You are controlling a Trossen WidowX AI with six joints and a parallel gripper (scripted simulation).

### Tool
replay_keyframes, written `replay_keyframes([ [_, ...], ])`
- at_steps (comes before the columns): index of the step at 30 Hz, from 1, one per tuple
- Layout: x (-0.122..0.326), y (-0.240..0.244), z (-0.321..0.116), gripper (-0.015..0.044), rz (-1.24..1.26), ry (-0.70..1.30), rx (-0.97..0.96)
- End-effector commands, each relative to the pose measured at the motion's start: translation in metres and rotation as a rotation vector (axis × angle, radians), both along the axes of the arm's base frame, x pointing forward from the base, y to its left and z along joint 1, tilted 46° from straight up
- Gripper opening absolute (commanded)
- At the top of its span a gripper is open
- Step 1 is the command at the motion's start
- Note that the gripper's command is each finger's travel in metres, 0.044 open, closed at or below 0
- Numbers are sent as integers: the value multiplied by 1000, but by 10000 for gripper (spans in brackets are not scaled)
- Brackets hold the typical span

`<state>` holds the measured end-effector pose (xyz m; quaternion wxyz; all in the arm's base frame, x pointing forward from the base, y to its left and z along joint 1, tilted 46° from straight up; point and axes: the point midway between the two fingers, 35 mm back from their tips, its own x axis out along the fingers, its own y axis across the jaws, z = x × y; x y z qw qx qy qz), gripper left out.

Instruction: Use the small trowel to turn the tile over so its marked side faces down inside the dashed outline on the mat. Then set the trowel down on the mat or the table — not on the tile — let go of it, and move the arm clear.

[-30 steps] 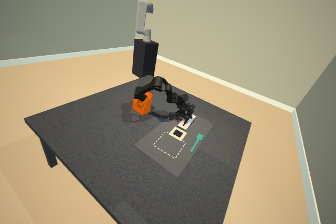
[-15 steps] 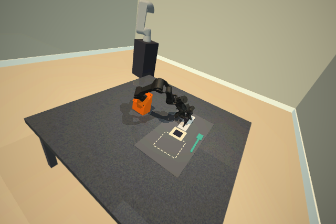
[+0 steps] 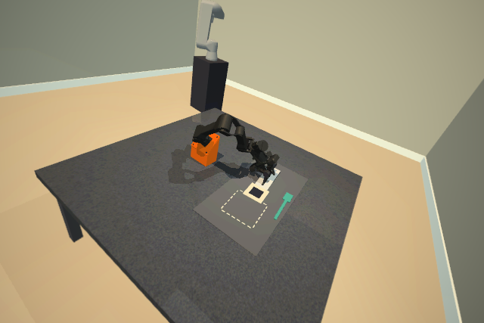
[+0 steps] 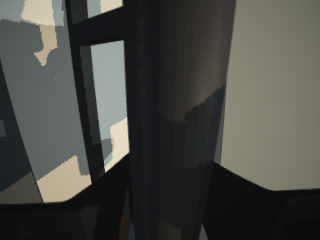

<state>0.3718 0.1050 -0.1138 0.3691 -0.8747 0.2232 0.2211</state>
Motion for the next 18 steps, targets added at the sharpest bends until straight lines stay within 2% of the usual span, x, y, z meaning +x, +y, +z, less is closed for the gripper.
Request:
replay_keyframes([
  [1,3,-5,6,0,-5,-8,2],
  [18,5,-16,21,0,-2,-17,-34],
])
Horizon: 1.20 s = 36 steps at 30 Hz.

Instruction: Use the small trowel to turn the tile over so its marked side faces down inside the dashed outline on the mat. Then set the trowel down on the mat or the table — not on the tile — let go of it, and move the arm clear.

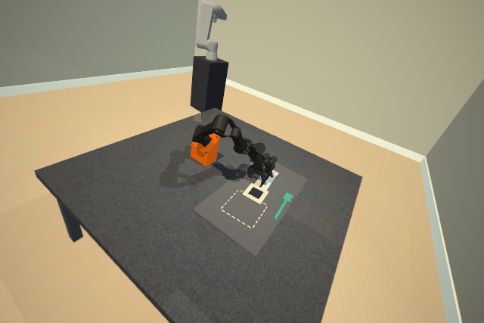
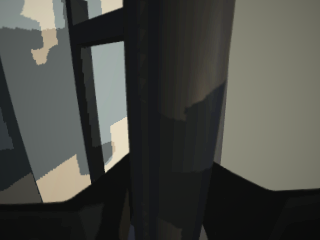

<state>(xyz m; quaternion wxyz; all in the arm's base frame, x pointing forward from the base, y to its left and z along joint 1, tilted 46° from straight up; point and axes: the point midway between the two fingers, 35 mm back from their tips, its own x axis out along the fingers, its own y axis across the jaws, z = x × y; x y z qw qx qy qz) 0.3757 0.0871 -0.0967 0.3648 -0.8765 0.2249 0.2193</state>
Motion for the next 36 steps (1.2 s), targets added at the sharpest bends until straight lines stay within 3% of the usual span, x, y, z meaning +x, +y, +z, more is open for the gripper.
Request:
replay_keyframes([
  [1,1,4,5,0,1,-21,-43],
  [19,1,18,53,0,4,-32,-89],
  [36,11,-10,97,0,4,-32,-92],
])
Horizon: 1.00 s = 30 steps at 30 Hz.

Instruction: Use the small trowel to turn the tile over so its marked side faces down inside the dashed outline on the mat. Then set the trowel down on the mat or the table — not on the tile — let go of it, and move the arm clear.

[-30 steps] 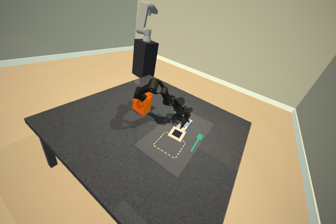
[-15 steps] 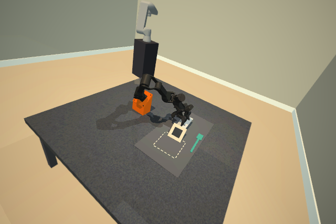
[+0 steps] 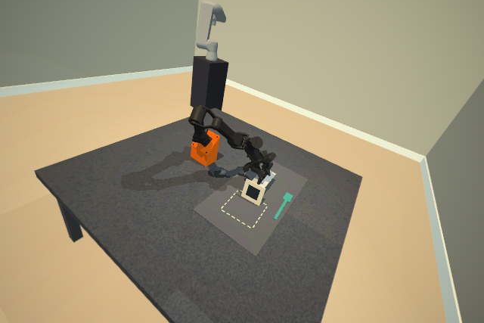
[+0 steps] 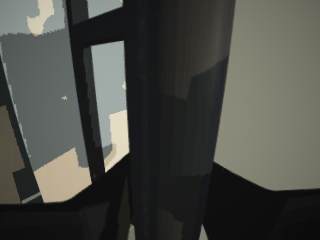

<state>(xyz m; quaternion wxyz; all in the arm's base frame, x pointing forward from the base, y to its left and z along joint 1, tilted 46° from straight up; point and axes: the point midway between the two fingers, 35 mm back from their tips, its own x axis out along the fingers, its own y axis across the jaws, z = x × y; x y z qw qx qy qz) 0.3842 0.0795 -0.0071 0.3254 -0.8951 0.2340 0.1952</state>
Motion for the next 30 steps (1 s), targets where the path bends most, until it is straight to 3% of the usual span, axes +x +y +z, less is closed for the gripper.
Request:
replay_keyframes([
  [1,3,-5,9,0,12,-5,5],
  [8,5,-13,14,0,12,-5,5],
  [19,-9,45,-6,0,12,-4,10],
  [30,-11,49,-7,0,12,-5,10],
])
